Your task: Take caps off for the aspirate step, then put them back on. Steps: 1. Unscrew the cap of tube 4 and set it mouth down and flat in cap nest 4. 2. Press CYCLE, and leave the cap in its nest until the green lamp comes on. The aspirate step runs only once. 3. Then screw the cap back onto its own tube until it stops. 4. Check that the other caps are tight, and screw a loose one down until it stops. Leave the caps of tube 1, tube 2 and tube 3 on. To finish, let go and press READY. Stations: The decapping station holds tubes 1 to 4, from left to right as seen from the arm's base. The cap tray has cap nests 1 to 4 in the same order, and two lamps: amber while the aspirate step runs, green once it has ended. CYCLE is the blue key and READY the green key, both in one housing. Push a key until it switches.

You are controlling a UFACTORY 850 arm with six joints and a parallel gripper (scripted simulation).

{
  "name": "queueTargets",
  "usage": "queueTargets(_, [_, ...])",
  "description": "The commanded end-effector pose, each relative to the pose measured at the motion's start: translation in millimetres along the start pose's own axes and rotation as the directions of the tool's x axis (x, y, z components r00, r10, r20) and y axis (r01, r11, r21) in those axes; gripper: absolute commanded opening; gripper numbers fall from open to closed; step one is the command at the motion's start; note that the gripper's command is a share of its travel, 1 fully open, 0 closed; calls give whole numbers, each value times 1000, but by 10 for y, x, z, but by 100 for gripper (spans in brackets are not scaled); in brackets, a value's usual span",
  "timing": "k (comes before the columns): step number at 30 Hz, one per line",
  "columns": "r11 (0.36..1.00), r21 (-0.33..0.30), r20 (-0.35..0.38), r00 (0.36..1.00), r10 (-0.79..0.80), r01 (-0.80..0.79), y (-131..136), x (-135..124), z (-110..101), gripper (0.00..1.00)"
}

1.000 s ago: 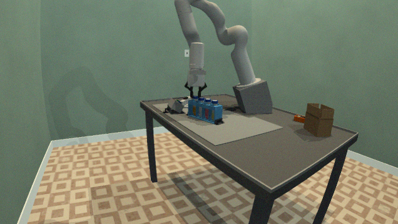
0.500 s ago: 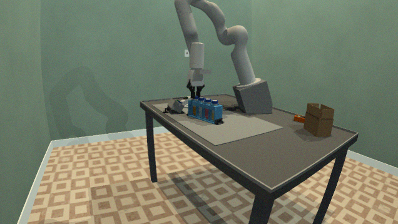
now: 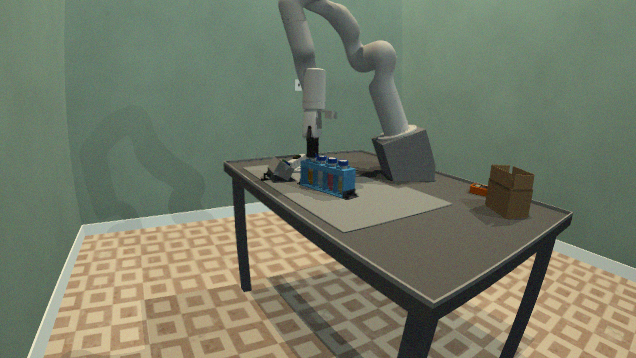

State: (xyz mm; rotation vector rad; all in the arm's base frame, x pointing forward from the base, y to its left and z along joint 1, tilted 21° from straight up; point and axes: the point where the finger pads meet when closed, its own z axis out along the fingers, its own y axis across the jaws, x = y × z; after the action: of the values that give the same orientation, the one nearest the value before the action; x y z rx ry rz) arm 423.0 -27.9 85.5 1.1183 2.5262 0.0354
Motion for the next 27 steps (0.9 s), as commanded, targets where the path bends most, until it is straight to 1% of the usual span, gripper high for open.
queueTargets(1, [977,62,4,979,-205,204,10,-6,-3,0])
queueTargets(2, [972,62,3,974,-225,225,10,-6,-3,0])
queueTargets(10, [972,62,3,974,-225,225,10,-6,-3,0])
queueTargets(11, [972,62,3,974,-225,225,10,-6,-3,46])
queueTargets(23, [972,62,3,974,-225,225,10,-6,-3,46])
queueTargets(25, [996,61,13,998,-61,60,10,-6,-4,46])
queueTargets(26, [998,59,18,1000,22,-23,11,-7,-4,46])
queueTargets(27, [998,59,18,1000,22,-23,10,-7,-4,46])
